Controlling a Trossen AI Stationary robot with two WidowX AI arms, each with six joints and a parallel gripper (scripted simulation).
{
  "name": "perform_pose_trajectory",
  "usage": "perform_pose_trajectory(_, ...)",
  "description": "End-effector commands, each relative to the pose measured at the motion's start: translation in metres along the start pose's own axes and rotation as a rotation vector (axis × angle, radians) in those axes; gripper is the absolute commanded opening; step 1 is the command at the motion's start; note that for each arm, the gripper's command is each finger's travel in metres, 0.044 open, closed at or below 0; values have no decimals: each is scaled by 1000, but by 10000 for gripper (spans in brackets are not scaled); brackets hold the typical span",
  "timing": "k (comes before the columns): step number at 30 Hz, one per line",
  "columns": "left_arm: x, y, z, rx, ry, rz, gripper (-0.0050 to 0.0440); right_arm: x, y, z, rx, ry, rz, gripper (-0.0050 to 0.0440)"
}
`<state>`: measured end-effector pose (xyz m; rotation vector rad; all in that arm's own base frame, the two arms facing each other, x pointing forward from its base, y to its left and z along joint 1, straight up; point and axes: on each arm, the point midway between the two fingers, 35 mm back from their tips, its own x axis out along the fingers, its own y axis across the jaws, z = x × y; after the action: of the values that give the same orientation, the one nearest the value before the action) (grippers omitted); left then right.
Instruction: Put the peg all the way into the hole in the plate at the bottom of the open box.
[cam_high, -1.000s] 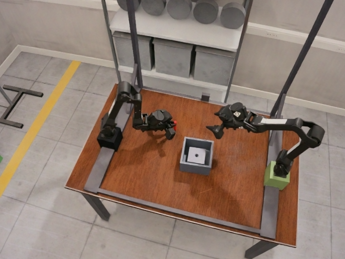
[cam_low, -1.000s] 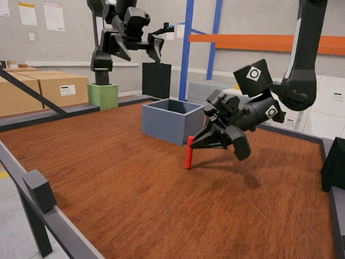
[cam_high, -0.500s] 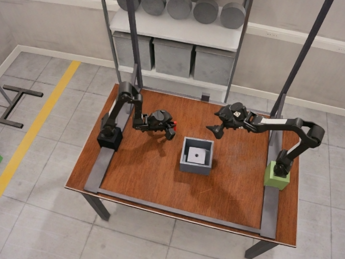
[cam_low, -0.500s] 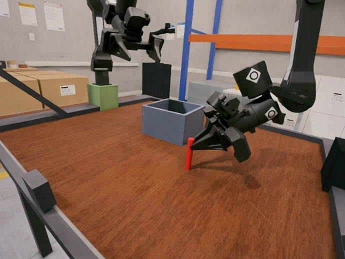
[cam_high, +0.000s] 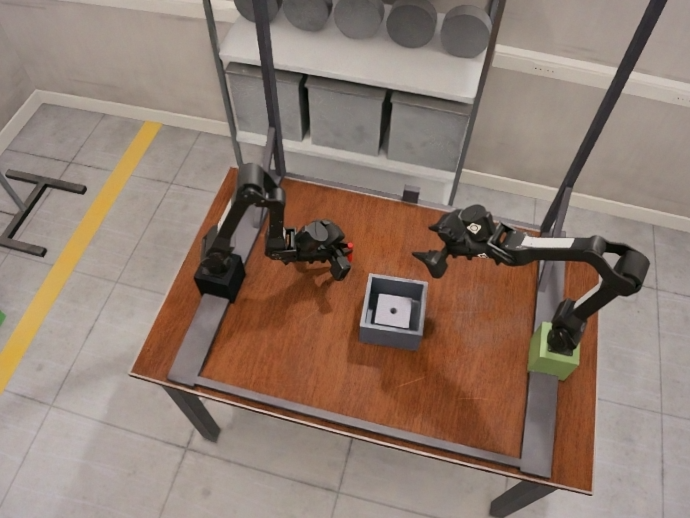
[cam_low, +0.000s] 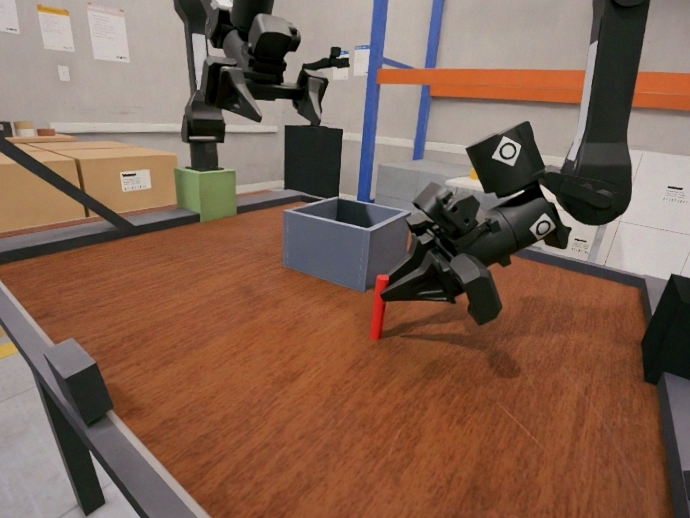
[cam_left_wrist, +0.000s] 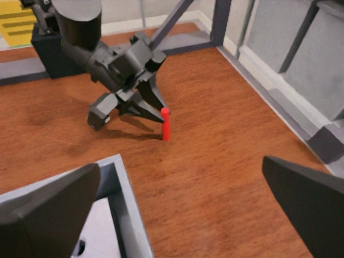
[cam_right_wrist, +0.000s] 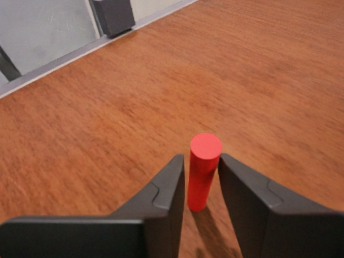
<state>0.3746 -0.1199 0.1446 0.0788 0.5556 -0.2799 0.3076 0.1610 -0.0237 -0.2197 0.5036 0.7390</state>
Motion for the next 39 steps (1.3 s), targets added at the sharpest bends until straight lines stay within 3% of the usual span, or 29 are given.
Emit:
perform_pose_trajectory(1, -4, 0, 11, 1, -29, 0, 440, 0, -1, 5, -5, -14, -3, 90)
perform_pose_trajectory(4, -4, 0, 11, 1, -29, 0, 440, 0, -1, 5, -5, -14, -3, 90)
perform_pose_trajectory(6, -4, 0, 11, 1, -29, 0, 440, 0, -1, 5, -5, -14, -3, 130)
perform_pose_trajectory(12, -4, 0, 11, 1, -29, 0, 440, -17, -1, 6, -9, -16, -3, 130)
perform_pose_trajectory(22, -4, 0, 11, 1, -29, 0, 440, -71, 0, 3, -9, -15, -3, 130)
perform_pose_trajectory(27, -13, 3, 24, -3, -50, 8, 440, -68, -3, 11, -9, -14, -14, 250)
perform_pose_trajectory(29, -13, 3, 24, -3, -50, 8, 440, -68, -3, 11, -9, -14, -14, 250)
perform_pose_trajectory(37, -68, 13, 58, -21, -48, 32, 440, -63, -5, 35, 26, 85, -53, 440)
perform_pose_trajectory(39, -76, 14, 61, -22, -48, 36, 440, -62, -6, 42, 35, 109, -63, 440)
